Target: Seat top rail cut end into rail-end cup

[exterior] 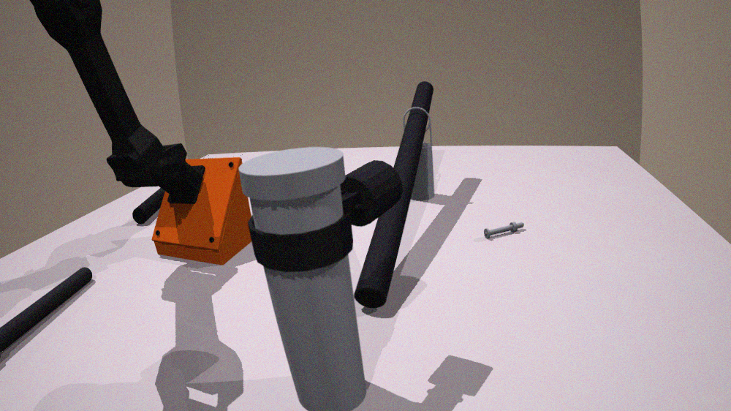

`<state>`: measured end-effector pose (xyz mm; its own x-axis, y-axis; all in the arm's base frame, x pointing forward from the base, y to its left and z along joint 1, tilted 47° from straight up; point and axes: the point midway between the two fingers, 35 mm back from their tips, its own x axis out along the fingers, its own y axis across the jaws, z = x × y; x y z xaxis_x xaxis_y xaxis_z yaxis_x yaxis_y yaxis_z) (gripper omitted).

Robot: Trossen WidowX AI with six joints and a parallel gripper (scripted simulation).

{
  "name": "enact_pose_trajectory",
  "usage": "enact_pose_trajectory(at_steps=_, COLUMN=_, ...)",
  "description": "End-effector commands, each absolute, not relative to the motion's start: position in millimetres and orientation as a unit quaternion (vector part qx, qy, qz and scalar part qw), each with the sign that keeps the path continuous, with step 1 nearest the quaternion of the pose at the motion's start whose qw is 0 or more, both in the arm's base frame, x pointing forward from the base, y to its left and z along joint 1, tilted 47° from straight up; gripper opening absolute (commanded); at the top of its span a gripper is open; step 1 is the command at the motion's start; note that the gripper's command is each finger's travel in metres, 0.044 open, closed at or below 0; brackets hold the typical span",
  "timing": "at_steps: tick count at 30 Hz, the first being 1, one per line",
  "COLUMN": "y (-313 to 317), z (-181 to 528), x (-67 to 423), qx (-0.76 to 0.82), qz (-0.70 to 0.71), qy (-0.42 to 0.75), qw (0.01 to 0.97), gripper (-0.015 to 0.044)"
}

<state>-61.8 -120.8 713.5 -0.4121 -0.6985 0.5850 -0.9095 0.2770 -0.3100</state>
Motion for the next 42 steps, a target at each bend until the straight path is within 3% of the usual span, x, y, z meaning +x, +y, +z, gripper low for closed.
enact_pose_trajectory(at_steps=1, y=-122, z=713, x=-62, qx=0.516, qz=0.312, qy=-0.780, qw=0.168, gripper=0.0426)
enact_pose_trajectory(at_steps=7, y=-165, z=694, x=-44, qx=0.575, qz=0.366, qy=-0.730, qw=0.059, gripper=0.0440)
enact_pose_trajectory(at_steps=21, y=-254, z=628, x=50, qx=0.643, qz=0.432, qy=-0.583, qw=-0.246, gripper=0.0440)
enact_pose_trajectory(at_steps=32, y=-272, z=536, x=195, qx=0.612, qz=0.380, qy=-0.457, qw=-0.522, gripper=0.0440)
enact_pose_trajectory(at_steps=42, y=-219, z=436, x=322, qx=0.534, qz=0.273, qy=-0.407, qw=-0.689, gripper=0.0440)
